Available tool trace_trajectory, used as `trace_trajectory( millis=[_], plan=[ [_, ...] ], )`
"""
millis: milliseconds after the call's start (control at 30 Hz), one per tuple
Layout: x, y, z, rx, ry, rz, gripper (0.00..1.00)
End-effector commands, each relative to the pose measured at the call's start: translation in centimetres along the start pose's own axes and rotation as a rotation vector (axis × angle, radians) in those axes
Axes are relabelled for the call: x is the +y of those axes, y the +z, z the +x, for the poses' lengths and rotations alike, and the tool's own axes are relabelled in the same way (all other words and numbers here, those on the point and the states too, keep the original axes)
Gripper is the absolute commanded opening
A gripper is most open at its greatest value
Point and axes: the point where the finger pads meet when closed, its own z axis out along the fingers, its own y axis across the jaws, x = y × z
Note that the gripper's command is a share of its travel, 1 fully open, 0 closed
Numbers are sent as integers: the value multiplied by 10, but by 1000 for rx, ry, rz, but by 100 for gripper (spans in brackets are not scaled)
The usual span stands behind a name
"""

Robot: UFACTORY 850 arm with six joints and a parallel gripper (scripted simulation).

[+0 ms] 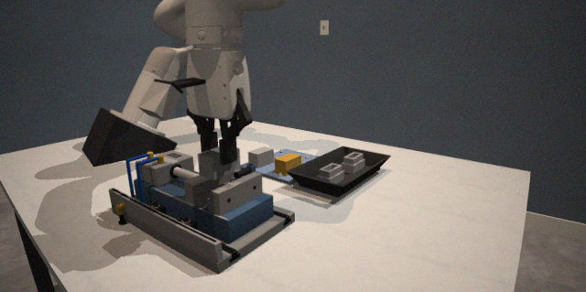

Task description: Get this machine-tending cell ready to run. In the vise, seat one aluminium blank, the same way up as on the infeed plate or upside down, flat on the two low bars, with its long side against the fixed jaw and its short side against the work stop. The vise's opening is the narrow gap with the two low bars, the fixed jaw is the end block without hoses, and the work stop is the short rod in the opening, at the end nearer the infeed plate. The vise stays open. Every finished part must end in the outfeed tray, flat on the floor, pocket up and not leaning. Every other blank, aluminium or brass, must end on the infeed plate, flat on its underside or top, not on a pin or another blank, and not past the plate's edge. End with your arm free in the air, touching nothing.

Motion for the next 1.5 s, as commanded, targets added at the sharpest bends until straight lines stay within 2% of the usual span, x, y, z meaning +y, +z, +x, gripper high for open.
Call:
trace_trajectory(
  millis=[0, 1467],
  plan=[
    [-1, 1, 0, 1, -1, 2, 0],
    [-1, 5, 1, 1, -1, 2, 0]
  ],
)
